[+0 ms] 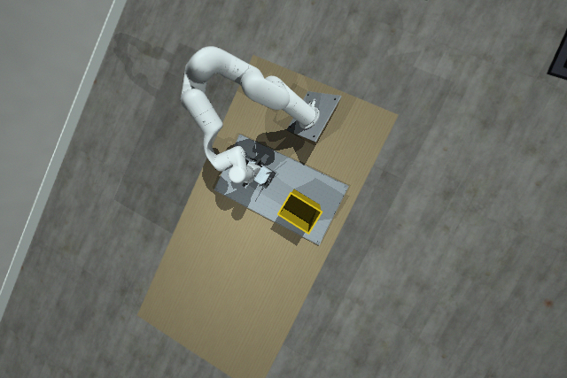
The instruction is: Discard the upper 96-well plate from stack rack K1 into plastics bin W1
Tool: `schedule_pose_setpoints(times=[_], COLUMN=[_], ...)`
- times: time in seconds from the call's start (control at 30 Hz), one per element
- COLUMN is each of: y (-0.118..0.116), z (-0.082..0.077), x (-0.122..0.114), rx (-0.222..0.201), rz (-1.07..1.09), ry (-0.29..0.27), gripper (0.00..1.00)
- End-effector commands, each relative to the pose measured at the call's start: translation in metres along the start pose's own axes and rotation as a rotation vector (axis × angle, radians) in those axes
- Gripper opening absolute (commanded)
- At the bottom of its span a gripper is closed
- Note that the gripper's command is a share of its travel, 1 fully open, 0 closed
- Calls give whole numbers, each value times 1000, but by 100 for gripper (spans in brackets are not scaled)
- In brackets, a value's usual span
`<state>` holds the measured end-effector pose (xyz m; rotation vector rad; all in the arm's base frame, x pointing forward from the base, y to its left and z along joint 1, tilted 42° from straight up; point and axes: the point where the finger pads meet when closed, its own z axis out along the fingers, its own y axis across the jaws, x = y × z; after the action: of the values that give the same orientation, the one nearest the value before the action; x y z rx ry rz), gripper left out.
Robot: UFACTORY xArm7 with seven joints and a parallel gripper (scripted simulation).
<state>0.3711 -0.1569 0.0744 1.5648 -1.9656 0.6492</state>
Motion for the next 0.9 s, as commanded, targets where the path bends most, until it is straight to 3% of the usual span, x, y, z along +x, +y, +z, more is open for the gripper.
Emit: schedule_pose_setpoints(times=[0.0, 0.87], y=[-1, -1], z=[-7, -44], x=[0, 0], rx=[4, 4], rz=[0, 0], ry=[-1, -1], gripper=[0, 0])
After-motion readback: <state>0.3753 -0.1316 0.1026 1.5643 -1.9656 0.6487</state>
